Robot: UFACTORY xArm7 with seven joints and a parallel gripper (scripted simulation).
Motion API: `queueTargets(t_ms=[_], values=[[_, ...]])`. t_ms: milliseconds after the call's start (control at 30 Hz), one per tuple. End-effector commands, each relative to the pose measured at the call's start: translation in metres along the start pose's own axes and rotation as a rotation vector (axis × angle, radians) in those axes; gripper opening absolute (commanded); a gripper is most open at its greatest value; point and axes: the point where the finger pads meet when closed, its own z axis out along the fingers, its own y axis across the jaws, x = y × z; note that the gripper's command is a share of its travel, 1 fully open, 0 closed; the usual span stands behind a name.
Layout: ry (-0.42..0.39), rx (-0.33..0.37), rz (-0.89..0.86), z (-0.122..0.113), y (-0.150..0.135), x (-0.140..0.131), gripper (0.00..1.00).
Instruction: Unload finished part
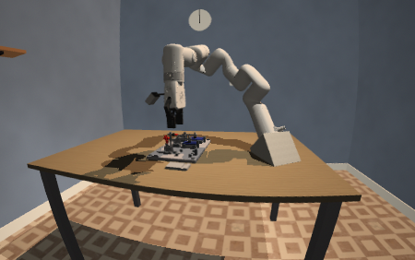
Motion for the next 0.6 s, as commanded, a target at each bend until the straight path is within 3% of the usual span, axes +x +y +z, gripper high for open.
queueTargets(t_ms=[0, 567], values=[[0.002, 0.002, 0.0, -0.018, -0.001, 0.0, 0.81], [0.002, 0.002, 0.0, -0.033, -0.001, 0.0, 0.81]])
